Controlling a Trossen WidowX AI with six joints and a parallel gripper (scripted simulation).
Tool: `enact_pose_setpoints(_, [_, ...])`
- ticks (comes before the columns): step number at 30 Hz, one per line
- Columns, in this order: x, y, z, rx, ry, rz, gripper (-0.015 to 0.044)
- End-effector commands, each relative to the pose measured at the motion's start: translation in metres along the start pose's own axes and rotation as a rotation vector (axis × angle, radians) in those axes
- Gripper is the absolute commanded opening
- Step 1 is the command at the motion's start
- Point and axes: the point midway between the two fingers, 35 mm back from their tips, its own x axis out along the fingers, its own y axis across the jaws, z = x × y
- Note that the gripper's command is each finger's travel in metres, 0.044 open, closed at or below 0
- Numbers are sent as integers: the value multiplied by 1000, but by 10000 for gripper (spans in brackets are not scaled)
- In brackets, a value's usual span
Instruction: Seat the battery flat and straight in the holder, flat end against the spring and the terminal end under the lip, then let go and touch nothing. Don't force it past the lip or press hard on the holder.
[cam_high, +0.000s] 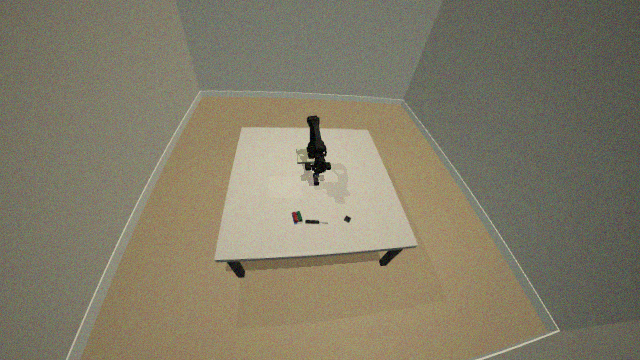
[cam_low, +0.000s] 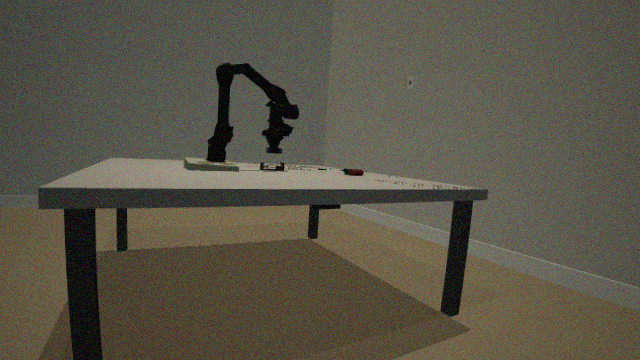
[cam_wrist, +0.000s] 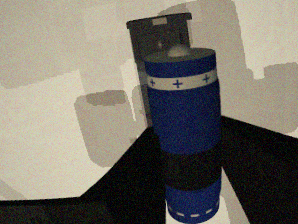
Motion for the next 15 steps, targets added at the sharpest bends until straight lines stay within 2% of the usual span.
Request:
enact_pose_setpoints(1, [2, 1, -1, -18, -4, 3, 85])
enact_pose_setpoints(15, [29, 1, 5, -8, -176, 4, 85])
